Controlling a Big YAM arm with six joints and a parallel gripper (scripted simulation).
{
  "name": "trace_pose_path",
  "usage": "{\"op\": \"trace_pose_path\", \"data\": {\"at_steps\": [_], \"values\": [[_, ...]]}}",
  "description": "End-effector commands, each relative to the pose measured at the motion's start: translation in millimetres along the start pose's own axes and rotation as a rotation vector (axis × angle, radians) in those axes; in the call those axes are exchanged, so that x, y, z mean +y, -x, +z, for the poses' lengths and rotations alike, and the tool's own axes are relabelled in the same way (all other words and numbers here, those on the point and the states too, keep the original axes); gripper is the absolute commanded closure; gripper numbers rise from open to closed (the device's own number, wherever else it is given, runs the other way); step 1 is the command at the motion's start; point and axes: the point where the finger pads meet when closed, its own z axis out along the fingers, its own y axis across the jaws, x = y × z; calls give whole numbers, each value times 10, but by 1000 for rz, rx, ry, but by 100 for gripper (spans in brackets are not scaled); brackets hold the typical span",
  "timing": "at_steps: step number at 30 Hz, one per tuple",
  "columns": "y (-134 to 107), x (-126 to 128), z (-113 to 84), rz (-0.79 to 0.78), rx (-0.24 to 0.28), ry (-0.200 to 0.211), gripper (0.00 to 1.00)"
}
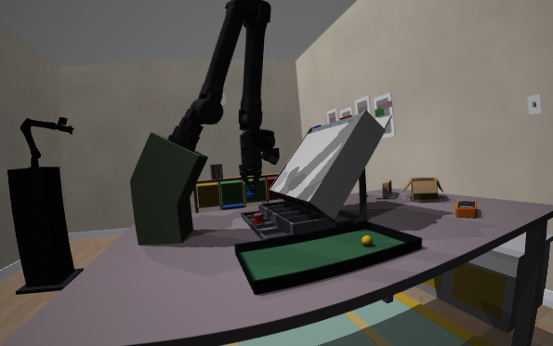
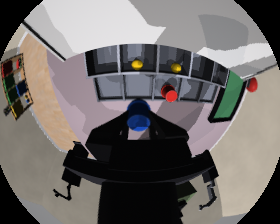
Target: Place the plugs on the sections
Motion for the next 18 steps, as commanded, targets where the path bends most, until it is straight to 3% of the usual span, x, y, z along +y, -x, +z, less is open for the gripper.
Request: {"op": "trace_pose_path", "data": {"at_steps": [1,18], "values": [[57,1,-15,4,-23,8,100],[25,-19,56,1,-5,0,100]]}}
